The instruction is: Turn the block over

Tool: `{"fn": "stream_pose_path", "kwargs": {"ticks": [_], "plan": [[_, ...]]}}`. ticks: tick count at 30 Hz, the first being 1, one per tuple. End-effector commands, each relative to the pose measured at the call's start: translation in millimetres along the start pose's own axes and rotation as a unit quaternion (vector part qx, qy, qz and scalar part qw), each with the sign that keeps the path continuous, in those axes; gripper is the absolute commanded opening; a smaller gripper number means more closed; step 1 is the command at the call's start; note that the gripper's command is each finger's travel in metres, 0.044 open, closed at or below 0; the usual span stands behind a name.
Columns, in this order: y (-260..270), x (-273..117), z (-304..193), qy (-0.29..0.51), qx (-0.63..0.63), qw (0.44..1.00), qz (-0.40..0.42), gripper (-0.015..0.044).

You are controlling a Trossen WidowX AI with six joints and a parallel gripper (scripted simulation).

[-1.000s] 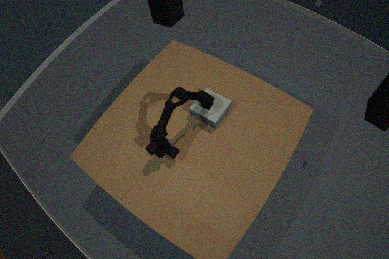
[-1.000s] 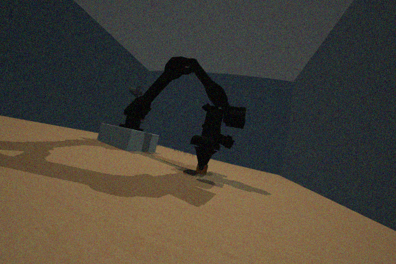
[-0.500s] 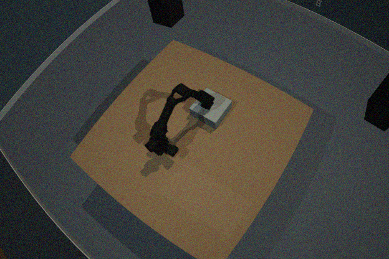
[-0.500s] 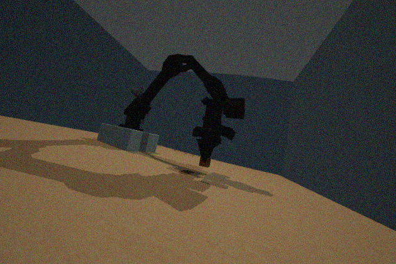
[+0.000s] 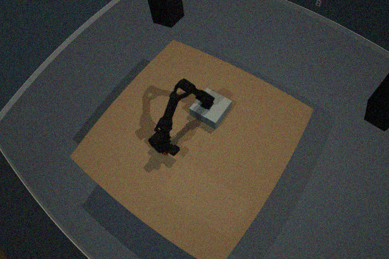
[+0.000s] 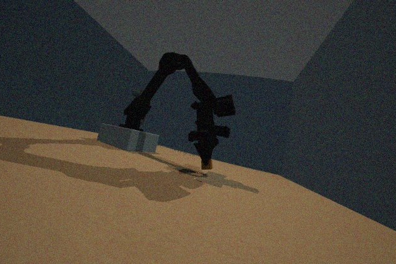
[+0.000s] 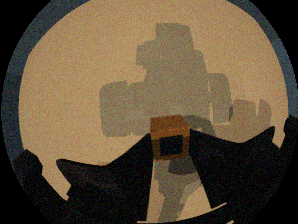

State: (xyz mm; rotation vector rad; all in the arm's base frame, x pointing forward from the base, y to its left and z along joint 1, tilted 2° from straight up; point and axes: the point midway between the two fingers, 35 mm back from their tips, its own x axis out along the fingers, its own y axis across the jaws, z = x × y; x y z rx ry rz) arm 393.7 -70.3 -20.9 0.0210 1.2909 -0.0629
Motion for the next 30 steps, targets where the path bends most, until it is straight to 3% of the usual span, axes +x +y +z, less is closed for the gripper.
{"fn": "stream_pose_path", "kwargs": {"ticks": [1, 17, 30], "plan": [[-0.2, 0.0, -1.6, -0.028, -0.001, 1.0, 0.001, 0.0], [0.1, -4.2, -7.8, -0.121, -0.005, 0.993, 0.0, 0.0], [-1.4, 21.9, -4.4, -0.211, -0.001, 0.977, 0.001, 0.0]]}}
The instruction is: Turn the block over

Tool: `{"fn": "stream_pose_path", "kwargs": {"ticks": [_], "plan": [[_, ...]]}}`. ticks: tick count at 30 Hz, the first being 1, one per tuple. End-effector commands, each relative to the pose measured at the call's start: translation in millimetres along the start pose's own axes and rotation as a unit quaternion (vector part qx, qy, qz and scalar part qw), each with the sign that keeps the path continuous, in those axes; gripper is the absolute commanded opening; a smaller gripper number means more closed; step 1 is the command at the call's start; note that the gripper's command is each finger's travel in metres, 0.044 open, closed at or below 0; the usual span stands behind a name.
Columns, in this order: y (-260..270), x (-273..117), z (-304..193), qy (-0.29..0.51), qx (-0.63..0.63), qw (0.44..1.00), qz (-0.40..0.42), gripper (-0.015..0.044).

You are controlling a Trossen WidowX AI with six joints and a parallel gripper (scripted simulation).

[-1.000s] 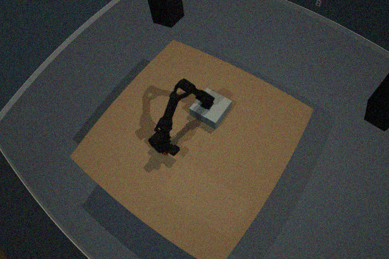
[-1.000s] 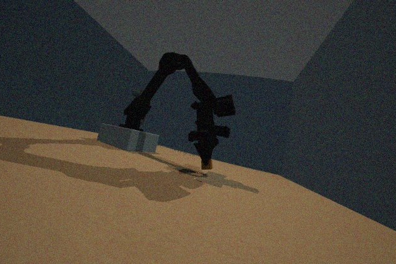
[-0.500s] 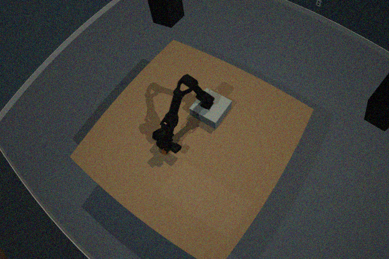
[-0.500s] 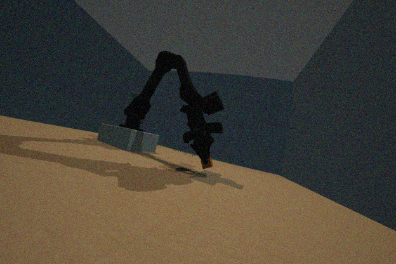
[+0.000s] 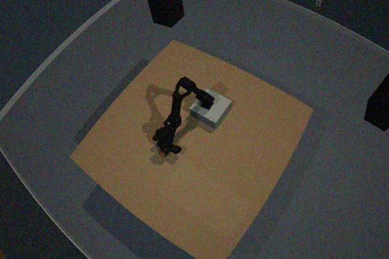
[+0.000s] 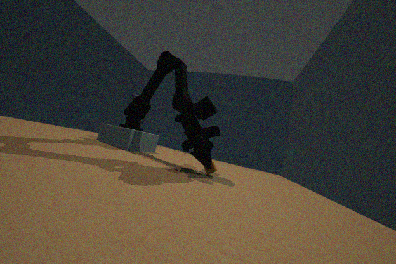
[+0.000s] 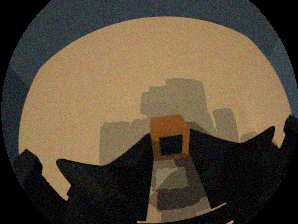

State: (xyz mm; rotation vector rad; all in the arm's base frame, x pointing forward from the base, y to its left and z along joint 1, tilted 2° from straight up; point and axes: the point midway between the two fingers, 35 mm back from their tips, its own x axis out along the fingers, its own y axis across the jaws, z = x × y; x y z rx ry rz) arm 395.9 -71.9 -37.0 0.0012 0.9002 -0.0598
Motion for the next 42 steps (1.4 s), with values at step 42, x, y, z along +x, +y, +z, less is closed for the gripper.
{"fn": "stream_pose_path", "kwargs": {"ticks": [42], "plan": [[1.6, -2.0, -17.5, -0.193, -0.001, 0.981, 0.001, 0.0026]]}}
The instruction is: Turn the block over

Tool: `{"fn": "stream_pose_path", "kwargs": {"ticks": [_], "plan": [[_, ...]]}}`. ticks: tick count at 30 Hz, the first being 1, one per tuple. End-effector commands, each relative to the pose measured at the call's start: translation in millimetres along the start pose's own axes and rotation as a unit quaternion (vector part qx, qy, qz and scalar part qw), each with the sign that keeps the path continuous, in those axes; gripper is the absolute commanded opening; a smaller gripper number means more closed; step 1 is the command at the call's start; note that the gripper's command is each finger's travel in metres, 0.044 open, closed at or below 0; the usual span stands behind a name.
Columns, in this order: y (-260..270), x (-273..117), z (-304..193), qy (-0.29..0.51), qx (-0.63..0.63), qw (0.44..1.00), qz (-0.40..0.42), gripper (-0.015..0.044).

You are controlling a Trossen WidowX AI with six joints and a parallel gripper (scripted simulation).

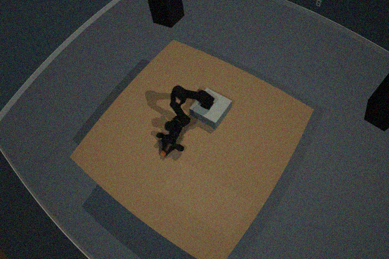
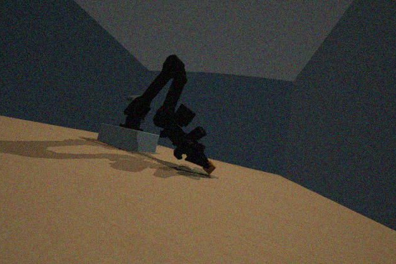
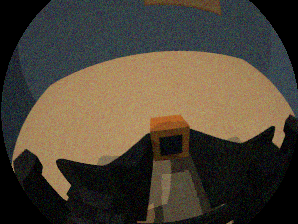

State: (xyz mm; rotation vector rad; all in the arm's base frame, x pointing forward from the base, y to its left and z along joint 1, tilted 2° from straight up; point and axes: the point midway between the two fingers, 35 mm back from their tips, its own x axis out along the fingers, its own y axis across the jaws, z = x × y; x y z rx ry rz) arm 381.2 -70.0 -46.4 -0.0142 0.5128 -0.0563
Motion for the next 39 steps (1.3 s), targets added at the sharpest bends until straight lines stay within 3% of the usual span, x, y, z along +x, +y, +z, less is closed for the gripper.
{"fn": "stream_pose_path", "kwargs": {"ticks": [1, 16, 39], "plan": [[0.3, -0.1, -0.1, -0.001, 0.002, 1.0, 0.001, 0.0052], [0.3, -0.1, -0.1, -0.001, 0.002, 1.0, 0.001, 0.044], [0.3, -0.1, -0.1, -0.001, 0.002, 1.0, 0.001, 0.044]]}}
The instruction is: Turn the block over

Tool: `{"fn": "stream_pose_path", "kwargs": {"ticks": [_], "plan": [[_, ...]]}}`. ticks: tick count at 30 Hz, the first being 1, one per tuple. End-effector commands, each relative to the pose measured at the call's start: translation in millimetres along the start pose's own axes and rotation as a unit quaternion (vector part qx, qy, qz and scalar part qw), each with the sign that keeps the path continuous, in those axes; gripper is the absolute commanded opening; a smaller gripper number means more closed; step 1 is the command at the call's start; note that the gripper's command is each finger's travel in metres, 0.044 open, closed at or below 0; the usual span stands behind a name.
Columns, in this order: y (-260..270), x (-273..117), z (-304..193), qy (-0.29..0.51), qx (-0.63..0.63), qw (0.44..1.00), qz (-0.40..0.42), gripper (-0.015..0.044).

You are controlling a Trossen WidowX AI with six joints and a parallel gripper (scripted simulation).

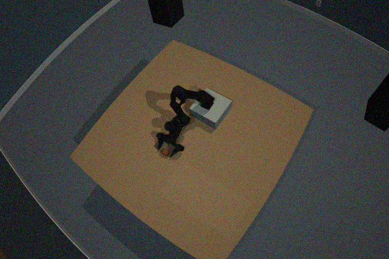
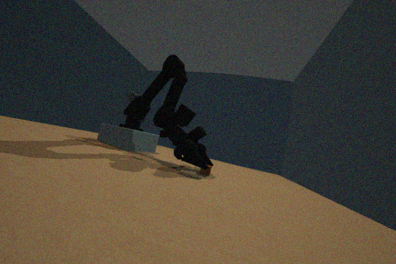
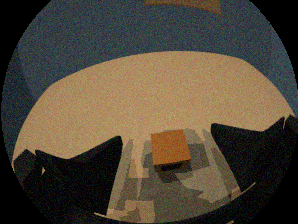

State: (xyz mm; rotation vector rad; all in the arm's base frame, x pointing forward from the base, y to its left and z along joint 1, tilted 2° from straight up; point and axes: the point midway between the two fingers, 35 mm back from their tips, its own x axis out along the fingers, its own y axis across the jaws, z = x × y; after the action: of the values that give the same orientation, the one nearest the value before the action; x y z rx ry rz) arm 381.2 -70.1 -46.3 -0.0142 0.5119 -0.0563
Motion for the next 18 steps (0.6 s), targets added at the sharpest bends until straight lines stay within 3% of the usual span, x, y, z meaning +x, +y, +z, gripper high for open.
{"fn": "stream_pose_path", "kwargs": {"ticks": [1, 11, 18], "plan": [[0.3, -0.1, -0.2, 0.0, 0.002, 1.0, 0.001, 0.044], [0.2, 0.5, 0.1, 0.003, 0.002, 1.0, 0.001, 0.044], [-2.8, 2.4, 19.7, 0.123, 0.005, 0.992, 0.001, 0.044]]}}
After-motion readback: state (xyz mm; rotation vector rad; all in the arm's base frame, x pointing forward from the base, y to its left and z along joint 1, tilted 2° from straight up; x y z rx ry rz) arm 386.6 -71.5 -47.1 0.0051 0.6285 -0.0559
